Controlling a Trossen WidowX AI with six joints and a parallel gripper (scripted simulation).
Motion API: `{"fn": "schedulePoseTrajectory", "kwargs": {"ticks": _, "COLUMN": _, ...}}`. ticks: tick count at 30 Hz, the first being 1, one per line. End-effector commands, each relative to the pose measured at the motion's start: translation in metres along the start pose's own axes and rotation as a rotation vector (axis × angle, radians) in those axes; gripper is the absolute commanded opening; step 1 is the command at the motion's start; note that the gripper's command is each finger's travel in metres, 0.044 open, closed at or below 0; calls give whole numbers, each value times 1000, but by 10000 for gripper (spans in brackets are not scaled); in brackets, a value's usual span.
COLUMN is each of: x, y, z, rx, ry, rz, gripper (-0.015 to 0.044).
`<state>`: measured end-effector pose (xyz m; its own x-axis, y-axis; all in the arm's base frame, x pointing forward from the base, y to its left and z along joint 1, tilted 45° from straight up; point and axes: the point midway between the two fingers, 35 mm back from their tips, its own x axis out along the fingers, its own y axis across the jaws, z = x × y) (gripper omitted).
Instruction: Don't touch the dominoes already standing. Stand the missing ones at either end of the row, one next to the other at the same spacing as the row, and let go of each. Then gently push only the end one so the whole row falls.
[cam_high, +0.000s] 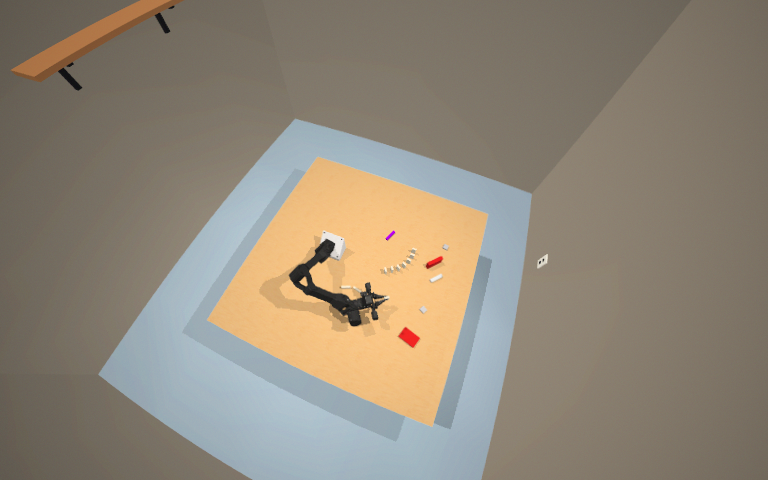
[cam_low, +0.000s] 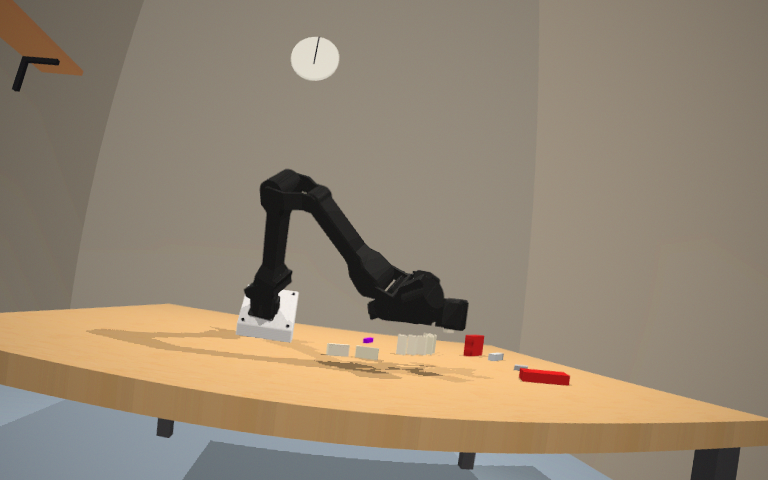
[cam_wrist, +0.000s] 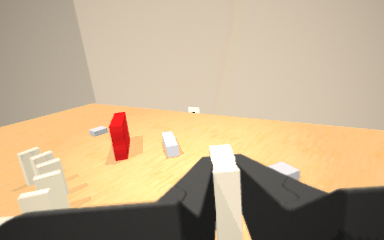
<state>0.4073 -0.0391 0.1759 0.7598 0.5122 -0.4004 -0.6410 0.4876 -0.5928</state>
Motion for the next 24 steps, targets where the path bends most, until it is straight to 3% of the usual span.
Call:
{"fn": "schedulePoseTrajectory", "kwargs": {"ticks": 1, "x": 0, "y": 0, "z": 1, "rx": -6, "ry": -6, "rz": 0, "gripper": 28}}
{"fn": "schedulePoseTrajectory", "kwargs": {"ticks": 9, "x": 0, "y": 0, "z": -2, "rx": -6, "ry": -6, "rz": 0, "gripper": 28}}
{"fn": "schedulePoseTrajectory", "kwargs": {"ticks": 24, "x": 7, "y": 0, "z": -71, "rx": -1, "ry": 2, "rz": 1, "gripper": 28}}
